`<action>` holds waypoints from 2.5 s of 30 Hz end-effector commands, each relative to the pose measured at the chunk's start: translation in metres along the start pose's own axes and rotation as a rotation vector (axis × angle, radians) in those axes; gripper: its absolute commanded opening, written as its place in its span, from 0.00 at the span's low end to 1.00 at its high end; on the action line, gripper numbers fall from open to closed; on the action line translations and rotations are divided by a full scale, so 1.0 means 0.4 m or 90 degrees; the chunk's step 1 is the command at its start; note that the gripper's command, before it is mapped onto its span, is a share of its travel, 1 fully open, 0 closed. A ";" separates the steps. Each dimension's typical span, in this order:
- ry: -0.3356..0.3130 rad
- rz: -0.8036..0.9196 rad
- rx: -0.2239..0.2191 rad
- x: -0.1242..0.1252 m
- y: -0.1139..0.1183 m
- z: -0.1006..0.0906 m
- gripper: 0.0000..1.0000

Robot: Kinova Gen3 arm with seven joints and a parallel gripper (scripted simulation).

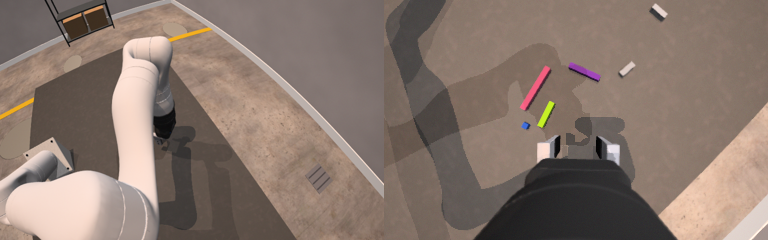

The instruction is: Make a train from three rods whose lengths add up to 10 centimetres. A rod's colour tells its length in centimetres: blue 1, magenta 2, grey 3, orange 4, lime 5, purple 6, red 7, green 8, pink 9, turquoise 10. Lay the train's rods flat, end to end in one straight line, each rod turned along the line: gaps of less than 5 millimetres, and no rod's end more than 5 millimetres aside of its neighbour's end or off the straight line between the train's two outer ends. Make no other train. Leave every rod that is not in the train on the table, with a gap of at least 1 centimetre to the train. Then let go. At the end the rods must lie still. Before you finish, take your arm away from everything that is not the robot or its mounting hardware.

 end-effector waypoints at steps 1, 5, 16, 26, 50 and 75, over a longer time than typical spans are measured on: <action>-0.001 -0.002 -0.007 -0.004 0.004 -0.003 1.00; -0.001 -0.002 -0.007 -0.004 0.004 -0.003 1.00; -0.001 -0.002 -0.007 -0.004 0.004 -0.003 1.00; -0.001 -0.002 -0.007 -0.004 0.004 -0.003 1.00; 0.000 0.031 -0.008 0.014 0.008 -0.004 1.00; 0.005 0.298 -0.014 0.132 0.039 -0.011 1.00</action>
Point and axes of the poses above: the point where the finger pads meet when closed, its own z axis out along the fingers, its own y axis across the jaws, x = y × z, the point moved 3 cm from there along -z, back along the fingers, and after that the axes turned 8 degrees about z, right-handed, at the moved point
